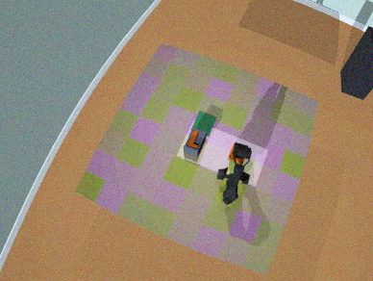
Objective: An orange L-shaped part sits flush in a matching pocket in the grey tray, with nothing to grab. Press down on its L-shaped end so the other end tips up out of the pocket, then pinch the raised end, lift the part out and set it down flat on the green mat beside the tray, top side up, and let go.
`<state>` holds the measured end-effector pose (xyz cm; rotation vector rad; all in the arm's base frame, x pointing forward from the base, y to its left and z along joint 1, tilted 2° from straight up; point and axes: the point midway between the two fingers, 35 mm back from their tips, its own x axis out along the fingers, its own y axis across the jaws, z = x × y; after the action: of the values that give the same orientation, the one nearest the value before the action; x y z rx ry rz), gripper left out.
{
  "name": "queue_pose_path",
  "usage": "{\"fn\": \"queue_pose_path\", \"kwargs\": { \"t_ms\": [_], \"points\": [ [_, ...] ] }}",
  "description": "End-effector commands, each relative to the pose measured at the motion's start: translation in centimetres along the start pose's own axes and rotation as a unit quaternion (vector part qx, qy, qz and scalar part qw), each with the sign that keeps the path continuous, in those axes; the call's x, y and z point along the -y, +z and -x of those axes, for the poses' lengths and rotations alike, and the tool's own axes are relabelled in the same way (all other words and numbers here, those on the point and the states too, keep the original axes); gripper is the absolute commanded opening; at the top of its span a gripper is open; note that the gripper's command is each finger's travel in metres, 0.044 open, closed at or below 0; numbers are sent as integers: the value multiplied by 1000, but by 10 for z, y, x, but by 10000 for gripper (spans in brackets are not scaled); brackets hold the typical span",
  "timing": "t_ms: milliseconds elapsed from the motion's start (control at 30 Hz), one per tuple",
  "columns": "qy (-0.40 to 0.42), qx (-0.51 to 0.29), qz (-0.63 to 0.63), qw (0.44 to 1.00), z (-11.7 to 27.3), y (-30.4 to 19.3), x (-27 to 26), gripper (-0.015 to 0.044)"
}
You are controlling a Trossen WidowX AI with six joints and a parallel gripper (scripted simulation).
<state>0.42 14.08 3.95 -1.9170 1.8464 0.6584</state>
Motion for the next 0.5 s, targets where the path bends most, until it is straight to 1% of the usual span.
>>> {"fn": "queue_pose_path", "kwargs": {
  "t_ms": [0, 133, 233, 267, 467],
  "points": [
    [3, 3, -3, 1000, 1, 0, 1, 374],
    [38, 40, -47, 997, 10, 5, 17, 269],
    [82, 81, -102, 988, 21, 6, 38, 190],
    [95, 99, -127, 982, 26, 5, 48, 180],
    [180, 176, -271, 929, 42, -6, 104, 180]
  ]
}}
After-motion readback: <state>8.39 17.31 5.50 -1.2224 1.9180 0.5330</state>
